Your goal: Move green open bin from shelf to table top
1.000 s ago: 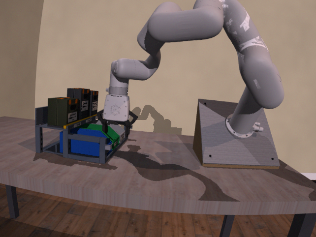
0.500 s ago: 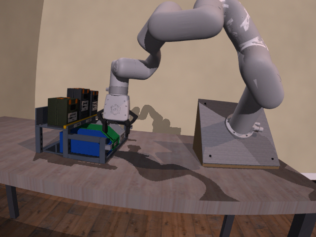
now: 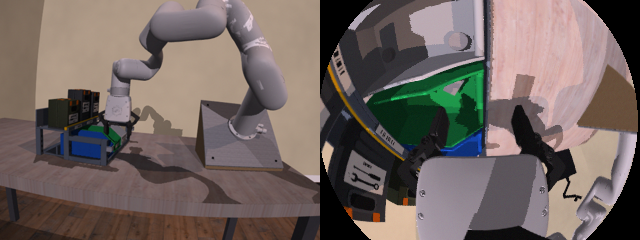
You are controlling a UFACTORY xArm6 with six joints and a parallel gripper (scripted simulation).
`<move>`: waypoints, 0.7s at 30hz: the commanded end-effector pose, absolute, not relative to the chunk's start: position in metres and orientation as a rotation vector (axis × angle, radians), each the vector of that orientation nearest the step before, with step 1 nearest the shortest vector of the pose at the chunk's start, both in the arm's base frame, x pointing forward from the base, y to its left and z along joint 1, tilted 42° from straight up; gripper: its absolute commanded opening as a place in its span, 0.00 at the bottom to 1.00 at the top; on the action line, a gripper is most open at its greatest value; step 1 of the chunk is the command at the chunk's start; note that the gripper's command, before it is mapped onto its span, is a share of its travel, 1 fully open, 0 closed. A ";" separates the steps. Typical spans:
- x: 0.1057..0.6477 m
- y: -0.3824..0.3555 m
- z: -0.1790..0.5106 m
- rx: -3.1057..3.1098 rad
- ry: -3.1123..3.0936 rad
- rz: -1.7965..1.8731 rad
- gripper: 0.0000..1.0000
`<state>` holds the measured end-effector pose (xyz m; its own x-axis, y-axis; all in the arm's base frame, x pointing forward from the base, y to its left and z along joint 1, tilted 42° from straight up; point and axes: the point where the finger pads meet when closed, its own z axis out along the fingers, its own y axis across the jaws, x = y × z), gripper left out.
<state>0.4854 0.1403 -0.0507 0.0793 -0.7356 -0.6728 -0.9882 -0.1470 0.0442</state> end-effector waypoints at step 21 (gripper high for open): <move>0.486 0.146 -0.056 -1.937 1.700 0.788 1.00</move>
<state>0.4833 0.1467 -0.0580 0.0786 -0.7355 -0.6729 -0.9879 -0.1478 0.0462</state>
